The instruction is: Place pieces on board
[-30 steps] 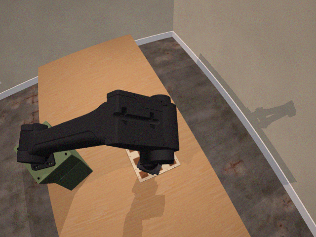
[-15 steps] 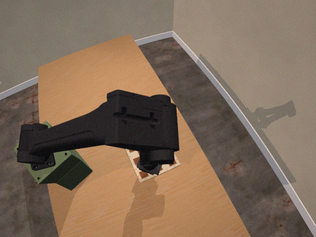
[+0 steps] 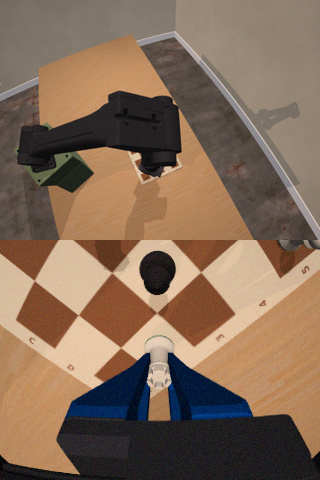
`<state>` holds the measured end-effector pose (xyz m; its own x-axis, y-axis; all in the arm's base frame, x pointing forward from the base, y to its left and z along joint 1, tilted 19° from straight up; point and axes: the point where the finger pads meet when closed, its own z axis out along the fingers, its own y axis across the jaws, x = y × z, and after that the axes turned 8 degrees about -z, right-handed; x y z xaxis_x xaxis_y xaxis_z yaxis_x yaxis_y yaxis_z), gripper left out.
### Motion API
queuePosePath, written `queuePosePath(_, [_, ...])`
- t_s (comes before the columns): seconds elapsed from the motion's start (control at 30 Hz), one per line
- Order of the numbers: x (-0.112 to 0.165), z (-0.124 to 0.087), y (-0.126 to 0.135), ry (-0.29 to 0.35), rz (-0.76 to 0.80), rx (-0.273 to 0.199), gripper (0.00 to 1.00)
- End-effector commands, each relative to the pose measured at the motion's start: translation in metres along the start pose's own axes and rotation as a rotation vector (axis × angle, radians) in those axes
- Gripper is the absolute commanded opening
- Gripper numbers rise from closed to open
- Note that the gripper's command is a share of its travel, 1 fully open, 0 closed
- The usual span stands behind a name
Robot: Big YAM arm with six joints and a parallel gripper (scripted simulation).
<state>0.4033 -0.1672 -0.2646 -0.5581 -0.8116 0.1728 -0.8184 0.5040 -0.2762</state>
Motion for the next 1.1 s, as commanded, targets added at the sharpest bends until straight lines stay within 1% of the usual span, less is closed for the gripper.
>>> queuePosePath(0.0, [-0.0029, -0.0028, -0.0059, -0.010, -0.013, 0.021, 0.00])
queuePosePath(0.33, [0.0042, -0.0027, -0.0014, -0.006, -0.010, 0.013, 0.00])
queuePosePath(1.07, [0.0022, -0.0035, -0.0010, -0.008, -0.018, 0.015, 0.00])
